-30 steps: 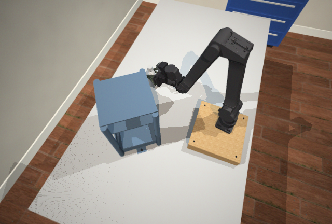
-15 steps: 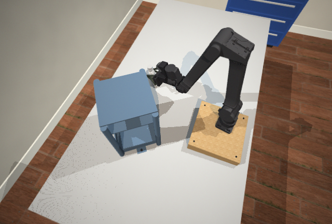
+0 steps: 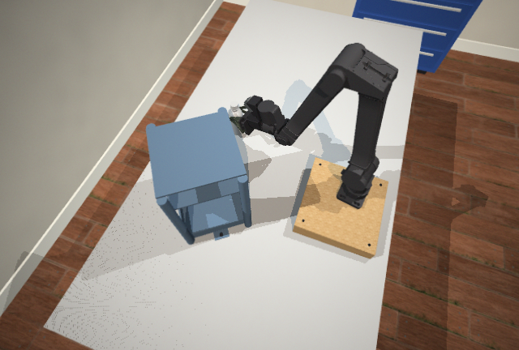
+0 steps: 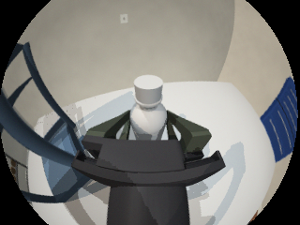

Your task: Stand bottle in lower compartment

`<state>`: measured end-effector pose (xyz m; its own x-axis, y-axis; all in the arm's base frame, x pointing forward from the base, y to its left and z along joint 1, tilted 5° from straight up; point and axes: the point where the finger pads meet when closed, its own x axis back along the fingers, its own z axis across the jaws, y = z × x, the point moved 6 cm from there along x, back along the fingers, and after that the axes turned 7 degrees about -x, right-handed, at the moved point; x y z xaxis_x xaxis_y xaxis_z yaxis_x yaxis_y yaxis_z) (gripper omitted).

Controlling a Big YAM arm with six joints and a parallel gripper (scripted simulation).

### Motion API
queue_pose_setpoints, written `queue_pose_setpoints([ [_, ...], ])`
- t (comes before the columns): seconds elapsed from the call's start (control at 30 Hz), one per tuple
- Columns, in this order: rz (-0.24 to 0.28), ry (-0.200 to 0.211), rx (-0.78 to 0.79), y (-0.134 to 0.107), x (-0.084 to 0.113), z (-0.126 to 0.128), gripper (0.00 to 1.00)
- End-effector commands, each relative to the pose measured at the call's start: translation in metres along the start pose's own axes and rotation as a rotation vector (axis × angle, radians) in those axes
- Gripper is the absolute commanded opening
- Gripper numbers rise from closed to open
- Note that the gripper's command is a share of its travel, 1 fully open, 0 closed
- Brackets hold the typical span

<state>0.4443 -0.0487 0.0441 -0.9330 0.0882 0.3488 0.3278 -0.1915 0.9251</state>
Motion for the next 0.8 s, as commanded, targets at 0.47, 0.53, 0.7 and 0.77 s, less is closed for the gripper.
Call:
queue_pose_setpoints([
  [0.47,-0.027,-0.002,0.013,0.018,0.046,-0.001,0.40],
  [0.53,-0.025,-0.003,0.013,0.019,0.055,-0.001,0.40],
  [0.7,-0.022,-0.004,0.012,0.020,0.076,-0.001,0.40],
  [0.77,-0.021,-0.004,0.012,0.021,0.083,-0.001,0.40],
])
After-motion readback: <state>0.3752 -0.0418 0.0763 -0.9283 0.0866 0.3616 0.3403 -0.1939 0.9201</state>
